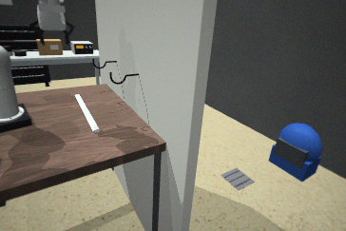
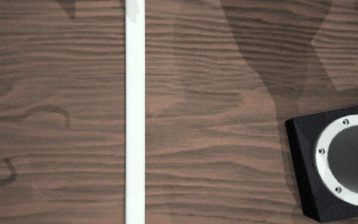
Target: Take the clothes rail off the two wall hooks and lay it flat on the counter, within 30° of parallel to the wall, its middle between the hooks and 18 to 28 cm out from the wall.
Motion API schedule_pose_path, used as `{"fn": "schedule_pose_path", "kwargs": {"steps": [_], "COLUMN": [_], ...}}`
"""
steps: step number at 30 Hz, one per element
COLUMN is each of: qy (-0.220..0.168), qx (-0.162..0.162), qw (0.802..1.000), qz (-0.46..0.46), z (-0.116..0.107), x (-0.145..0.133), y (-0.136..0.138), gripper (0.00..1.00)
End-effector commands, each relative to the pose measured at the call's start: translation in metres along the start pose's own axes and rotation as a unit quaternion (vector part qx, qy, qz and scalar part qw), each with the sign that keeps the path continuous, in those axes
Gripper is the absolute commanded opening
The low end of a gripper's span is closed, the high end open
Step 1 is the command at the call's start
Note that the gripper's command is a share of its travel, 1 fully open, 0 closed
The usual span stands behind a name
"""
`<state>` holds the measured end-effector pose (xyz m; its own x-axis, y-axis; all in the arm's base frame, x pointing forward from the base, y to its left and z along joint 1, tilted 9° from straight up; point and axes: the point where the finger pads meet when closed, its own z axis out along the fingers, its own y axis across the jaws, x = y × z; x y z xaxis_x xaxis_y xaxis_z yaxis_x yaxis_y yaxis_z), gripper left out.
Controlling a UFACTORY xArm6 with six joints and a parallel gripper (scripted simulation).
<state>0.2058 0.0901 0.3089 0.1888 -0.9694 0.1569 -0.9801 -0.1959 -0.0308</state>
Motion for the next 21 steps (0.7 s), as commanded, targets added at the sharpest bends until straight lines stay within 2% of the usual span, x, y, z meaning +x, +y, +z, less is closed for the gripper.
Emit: {"fn": "schedule_pose_path", "kwargs": {"steps": [1,17,21], "qy": [0.0,0.0,0.0], "qx": [0.001,0.001,0.001], "qw": [1.0,1.0,1.0], "qz": [0.0,0.0,0.0], "z": [-0.014,-0.057,-0.057], "x": [0.0,0.0,0.0], "y": [0.005,0.025,0.025], "gripper": [1.0,1.0,1.0]}}
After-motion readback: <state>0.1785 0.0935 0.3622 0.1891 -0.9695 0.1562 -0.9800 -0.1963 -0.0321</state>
